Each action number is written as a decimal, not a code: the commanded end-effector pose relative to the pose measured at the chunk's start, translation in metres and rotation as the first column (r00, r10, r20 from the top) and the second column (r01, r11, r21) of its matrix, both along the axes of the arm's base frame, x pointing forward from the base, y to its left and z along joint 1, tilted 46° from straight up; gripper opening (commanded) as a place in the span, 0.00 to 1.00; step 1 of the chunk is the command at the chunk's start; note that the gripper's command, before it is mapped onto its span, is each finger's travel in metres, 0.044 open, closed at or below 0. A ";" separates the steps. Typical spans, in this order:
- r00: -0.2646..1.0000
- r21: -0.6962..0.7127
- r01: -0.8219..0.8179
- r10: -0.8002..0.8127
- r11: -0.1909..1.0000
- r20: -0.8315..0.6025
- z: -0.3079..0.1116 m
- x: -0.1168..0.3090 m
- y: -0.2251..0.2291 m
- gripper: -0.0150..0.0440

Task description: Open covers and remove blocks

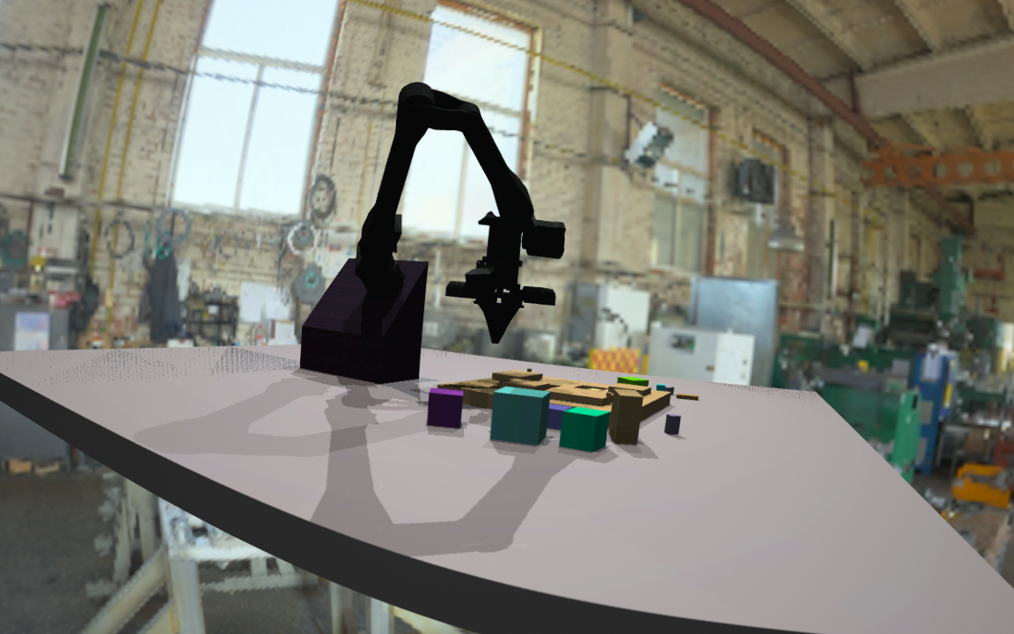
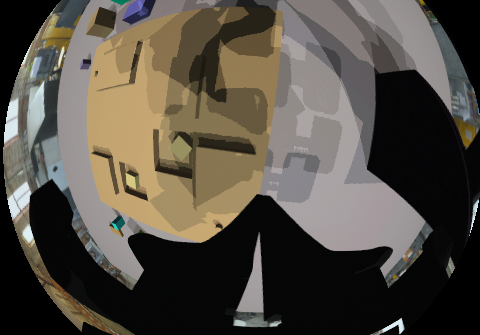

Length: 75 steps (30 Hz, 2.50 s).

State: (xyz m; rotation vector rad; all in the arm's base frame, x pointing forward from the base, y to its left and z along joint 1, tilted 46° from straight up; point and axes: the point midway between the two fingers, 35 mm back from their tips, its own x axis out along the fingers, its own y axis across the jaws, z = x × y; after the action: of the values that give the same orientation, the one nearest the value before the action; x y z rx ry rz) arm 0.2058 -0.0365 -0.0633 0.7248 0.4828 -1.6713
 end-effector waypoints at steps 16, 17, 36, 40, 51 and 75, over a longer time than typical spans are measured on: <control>1.000 0.006 0.004 -0.004 1.000 0.006 -0.009 0.000 -0.007 0.25; 1.000 0.006 0.004 -0.004 1.000 0.006 -0.010 0.000 -0.008 0.25; 1.000 0.007 0.004 -0.004 1.000 0.006 -0.023 -0.002 -0.021 0.25; 1.000 0.006 0.004 -0.004 1.000 0.006 -0.026 -0.002 -0.024 0.25; 1.000 0.005 0.004 -0.004 1.000 0.006 -0.033 -0.004 -0.032 0.25; 1.000 0.002 0.005 -0.005 1.000 0.005 -0.038 0.002 -0.045 0.25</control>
State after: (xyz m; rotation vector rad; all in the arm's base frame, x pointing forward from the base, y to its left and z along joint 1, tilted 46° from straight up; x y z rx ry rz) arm 0.2018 -0.0798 -0.1029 0.7333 0.4840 -1.6797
